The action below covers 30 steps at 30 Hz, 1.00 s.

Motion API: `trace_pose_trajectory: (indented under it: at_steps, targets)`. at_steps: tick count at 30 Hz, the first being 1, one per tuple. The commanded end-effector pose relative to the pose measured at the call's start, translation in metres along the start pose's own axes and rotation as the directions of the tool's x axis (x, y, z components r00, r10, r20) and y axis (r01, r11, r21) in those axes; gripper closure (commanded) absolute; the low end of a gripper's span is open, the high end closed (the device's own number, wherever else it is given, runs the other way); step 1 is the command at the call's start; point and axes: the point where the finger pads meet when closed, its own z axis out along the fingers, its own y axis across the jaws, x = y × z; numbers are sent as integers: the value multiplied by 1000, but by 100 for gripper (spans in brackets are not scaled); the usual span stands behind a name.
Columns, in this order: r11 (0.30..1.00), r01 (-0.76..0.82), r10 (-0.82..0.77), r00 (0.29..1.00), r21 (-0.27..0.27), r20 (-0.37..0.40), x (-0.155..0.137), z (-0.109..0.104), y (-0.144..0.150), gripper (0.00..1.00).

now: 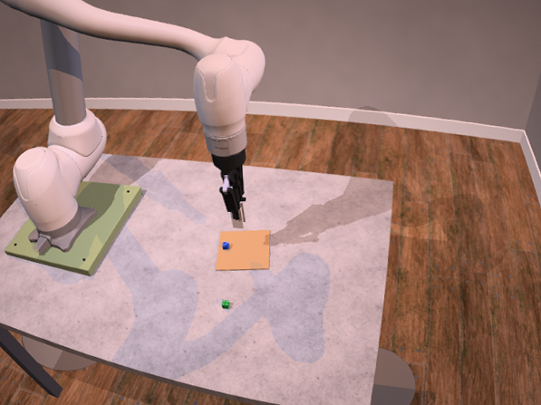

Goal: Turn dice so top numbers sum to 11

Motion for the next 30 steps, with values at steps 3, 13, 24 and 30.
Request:
trace_pose_trajectory:
  at_steps: [3,13,24,30]
  targets:
    - [1000,9,-9,1000,3,1,-2,5,-3,93]
    - [1000,9,-9,1000,3,1,-2,36,-3,93]
    - [1000,9,-9,1000,3,1,-2,81,-3,93]
    - [1000,9,-9,1000,3,1,-2,92,-3,93]
